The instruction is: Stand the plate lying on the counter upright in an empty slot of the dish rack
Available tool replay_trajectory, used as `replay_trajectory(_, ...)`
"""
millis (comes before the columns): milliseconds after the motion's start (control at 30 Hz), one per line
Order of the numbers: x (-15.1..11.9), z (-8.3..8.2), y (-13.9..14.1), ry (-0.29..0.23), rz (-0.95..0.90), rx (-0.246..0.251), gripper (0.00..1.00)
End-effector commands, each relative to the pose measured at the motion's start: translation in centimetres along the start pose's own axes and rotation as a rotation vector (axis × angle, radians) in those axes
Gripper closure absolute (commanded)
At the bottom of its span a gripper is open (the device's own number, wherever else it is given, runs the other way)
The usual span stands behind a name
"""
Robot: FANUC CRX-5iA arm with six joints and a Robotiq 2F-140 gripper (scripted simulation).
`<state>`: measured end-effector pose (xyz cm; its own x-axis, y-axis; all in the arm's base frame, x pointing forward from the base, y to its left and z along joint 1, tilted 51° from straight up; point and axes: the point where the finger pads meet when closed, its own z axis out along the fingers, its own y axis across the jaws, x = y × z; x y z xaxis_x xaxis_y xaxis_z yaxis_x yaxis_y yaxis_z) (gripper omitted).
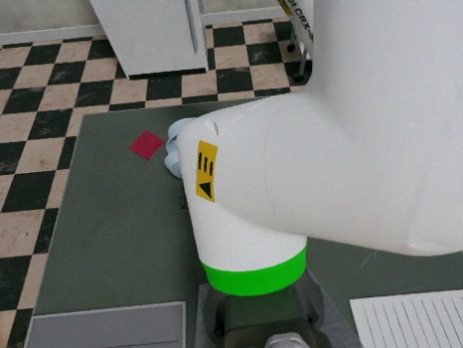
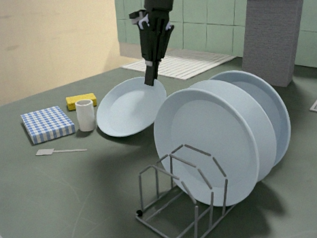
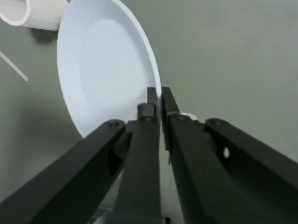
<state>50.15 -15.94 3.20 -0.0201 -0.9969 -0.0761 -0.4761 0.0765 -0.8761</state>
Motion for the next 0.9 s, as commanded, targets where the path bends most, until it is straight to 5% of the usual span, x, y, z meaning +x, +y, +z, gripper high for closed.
replay_trajectory(0, -0.4, -0.7, -0.5, -0.026, 0.011, -0.12, 0.9)
replay_trajectory(867, -0.2, -2.6, -3.5, -0.025, 0.009, -0.28, 0.9)
